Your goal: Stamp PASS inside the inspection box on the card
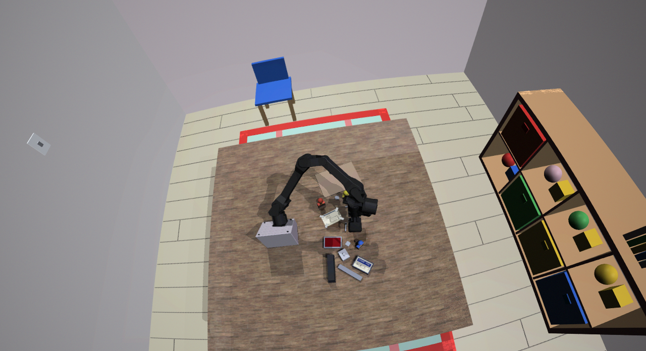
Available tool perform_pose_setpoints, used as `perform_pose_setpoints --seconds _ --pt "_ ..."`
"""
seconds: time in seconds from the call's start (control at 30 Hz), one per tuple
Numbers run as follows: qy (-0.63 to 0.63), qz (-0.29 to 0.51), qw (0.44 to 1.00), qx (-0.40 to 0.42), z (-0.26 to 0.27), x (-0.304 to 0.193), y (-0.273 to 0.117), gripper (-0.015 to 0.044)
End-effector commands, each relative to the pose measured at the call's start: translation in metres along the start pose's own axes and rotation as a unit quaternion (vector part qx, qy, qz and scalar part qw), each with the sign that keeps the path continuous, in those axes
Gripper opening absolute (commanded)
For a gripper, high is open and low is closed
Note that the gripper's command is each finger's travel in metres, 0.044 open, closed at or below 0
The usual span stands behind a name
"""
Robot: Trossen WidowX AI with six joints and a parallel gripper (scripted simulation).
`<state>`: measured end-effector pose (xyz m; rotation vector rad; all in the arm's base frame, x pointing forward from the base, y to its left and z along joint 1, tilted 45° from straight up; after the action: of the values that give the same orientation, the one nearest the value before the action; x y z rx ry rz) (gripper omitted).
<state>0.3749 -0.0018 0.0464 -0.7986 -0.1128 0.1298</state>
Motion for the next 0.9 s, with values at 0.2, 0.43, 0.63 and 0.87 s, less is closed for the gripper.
perform_pose_setpoints --seconds 0.2,0.43,0.63,0.87 --pt "0.005 0.003 1.0 0.003 0.0 -0.001 0.02 0.0" --pt "0.005 0.003 1.0 0.003 0.0 -0.002 0.031 0.0" --pt "0.005 0.003 1.0 0.004 0.001 -0.003 0.041 0.0" --pt "0.005 0.003 1.0 0.005 0.001 -0.004 0.051 0.0"
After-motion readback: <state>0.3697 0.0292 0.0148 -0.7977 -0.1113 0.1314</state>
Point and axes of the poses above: the point midway between the two fingers, 35 mm back from their tips, its own y axis out along the fingers, its own z axis across the jaws, x = y × z, the point moved 7 cm from there along -y, back along the fingers, and after that the axes turned 8 degrees about -y, right-handed, at the moved point
